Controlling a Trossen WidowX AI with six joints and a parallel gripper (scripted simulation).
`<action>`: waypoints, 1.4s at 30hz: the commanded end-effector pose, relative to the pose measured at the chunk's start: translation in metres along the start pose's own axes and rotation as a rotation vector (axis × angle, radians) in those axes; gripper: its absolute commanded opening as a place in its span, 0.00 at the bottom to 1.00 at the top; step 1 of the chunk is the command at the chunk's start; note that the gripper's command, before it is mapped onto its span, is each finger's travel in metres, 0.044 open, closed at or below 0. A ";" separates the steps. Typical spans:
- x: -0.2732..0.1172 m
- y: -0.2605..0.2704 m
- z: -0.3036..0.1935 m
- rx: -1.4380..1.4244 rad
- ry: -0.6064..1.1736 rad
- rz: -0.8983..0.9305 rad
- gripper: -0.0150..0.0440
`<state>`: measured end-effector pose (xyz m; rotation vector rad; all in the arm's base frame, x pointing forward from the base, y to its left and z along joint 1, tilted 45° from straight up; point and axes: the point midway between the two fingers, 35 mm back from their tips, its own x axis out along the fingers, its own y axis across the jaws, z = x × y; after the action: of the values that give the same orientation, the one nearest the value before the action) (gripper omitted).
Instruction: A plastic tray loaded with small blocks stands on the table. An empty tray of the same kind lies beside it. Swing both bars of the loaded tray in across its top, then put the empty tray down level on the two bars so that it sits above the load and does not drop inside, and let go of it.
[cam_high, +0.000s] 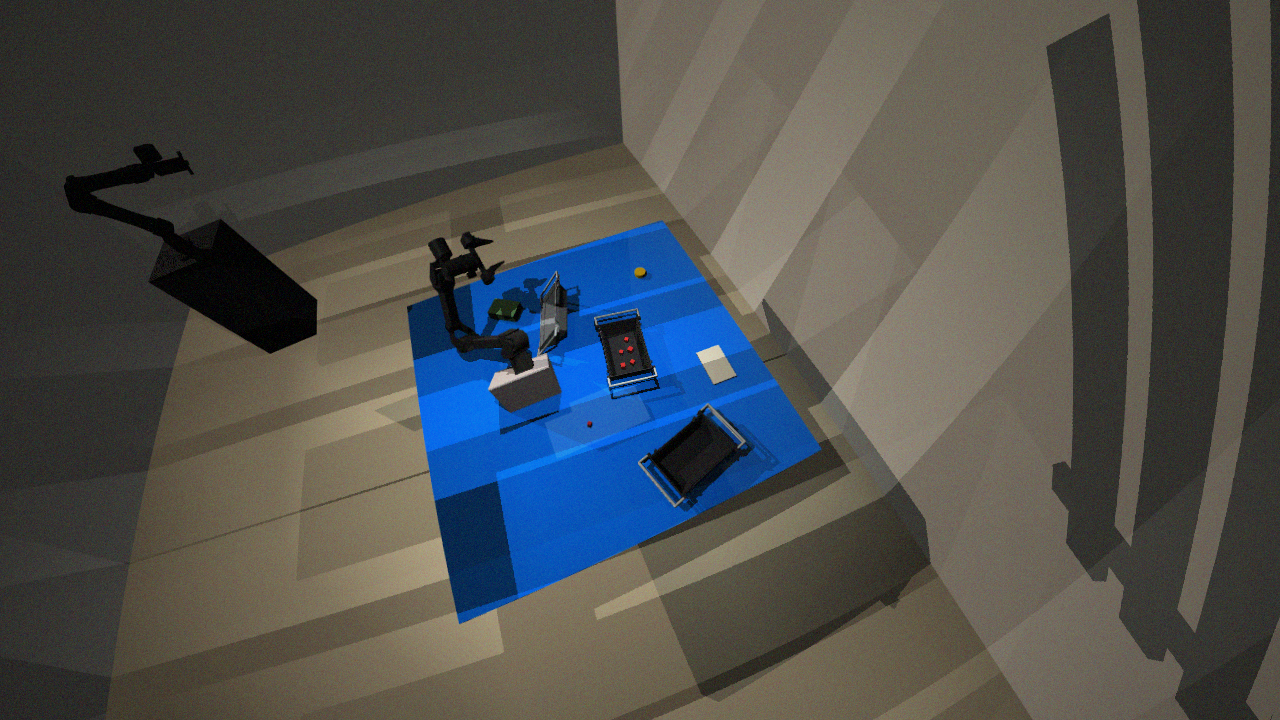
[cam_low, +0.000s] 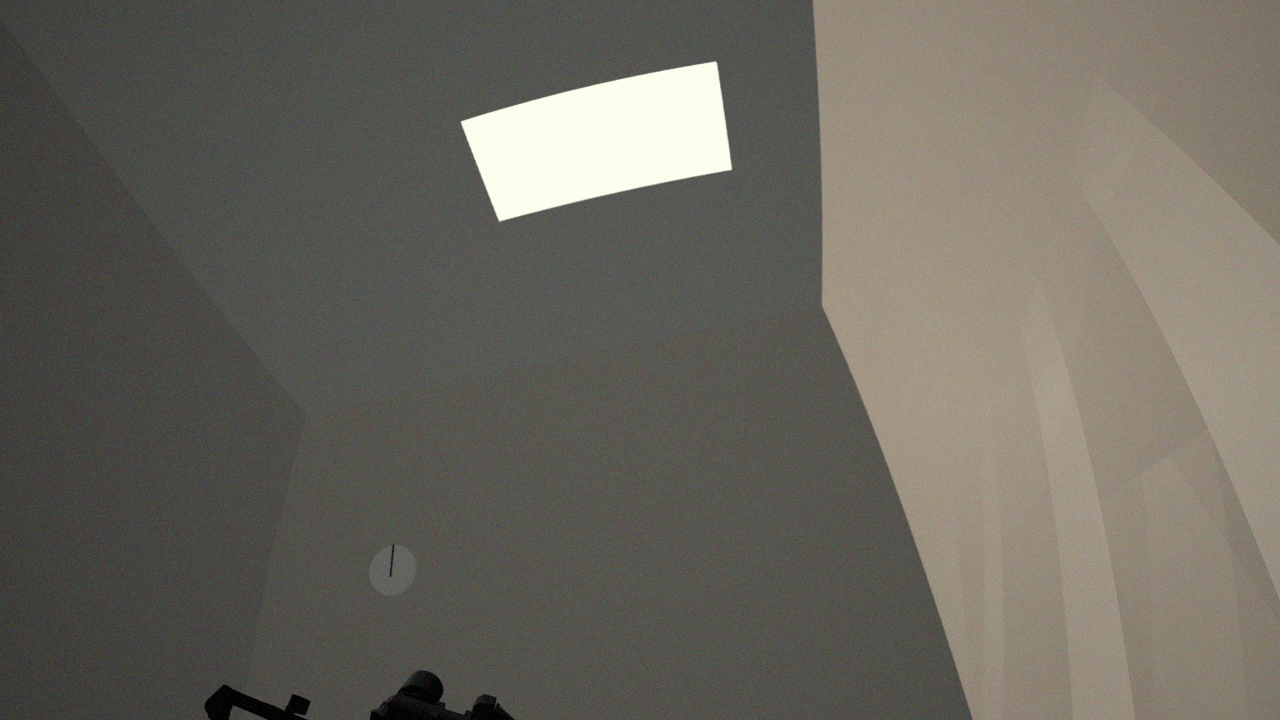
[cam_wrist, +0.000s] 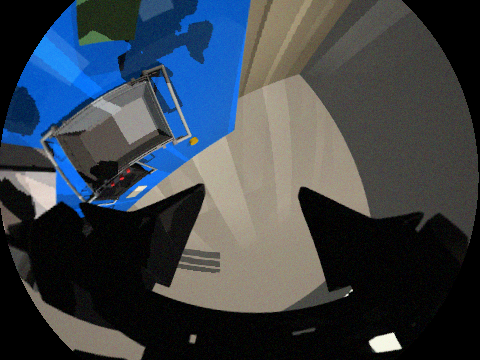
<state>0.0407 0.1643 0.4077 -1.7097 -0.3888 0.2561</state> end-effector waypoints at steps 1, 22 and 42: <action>0.000 0.000 0.000 0.000 0.000 0.000 0.89; 0.068 0.010 -0.152 0.154 -0.126 0.209 0.40; 0.247 0.191 -0.211 -0.004 -0.606 0.575 0.40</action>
<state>0.3408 0.0303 0.3125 -1.6760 -0.2898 1.0612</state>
